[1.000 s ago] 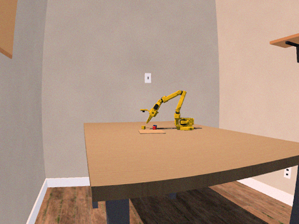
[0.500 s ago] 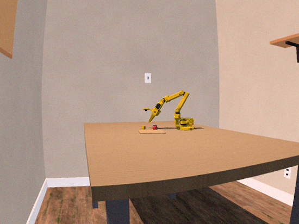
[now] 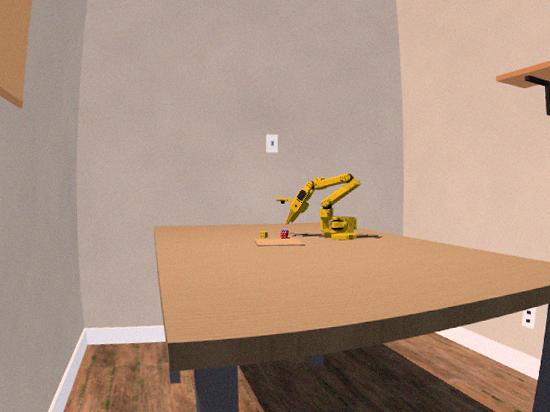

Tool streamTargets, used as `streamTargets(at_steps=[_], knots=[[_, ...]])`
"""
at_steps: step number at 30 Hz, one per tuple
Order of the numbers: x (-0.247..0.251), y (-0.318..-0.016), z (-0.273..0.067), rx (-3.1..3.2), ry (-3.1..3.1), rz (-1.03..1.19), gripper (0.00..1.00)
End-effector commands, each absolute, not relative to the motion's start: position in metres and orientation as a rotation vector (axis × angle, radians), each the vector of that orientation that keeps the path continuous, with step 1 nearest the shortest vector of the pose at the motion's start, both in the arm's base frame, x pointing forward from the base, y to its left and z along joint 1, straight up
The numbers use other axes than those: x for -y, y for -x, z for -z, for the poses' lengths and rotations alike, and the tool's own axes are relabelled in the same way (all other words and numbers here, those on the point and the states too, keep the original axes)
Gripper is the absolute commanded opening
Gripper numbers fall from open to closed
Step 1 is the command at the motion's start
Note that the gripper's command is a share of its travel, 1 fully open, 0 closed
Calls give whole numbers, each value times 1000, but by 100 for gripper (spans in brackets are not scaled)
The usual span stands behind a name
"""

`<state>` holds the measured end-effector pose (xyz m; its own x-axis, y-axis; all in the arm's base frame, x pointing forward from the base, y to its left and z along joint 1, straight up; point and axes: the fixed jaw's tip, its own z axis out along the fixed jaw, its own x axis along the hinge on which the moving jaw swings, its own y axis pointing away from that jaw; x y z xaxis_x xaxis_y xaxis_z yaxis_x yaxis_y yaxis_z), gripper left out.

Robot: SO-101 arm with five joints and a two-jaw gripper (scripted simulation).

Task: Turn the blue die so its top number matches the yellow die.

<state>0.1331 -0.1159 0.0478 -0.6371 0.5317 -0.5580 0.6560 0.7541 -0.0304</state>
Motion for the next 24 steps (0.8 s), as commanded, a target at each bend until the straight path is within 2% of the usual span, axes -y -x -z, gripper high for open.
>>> streamTargets(at_steps=[1,24], knots=[[123,-133,-60,-2344,-905,355,28],[123,-130,-59,-2355,-930,350,28]])
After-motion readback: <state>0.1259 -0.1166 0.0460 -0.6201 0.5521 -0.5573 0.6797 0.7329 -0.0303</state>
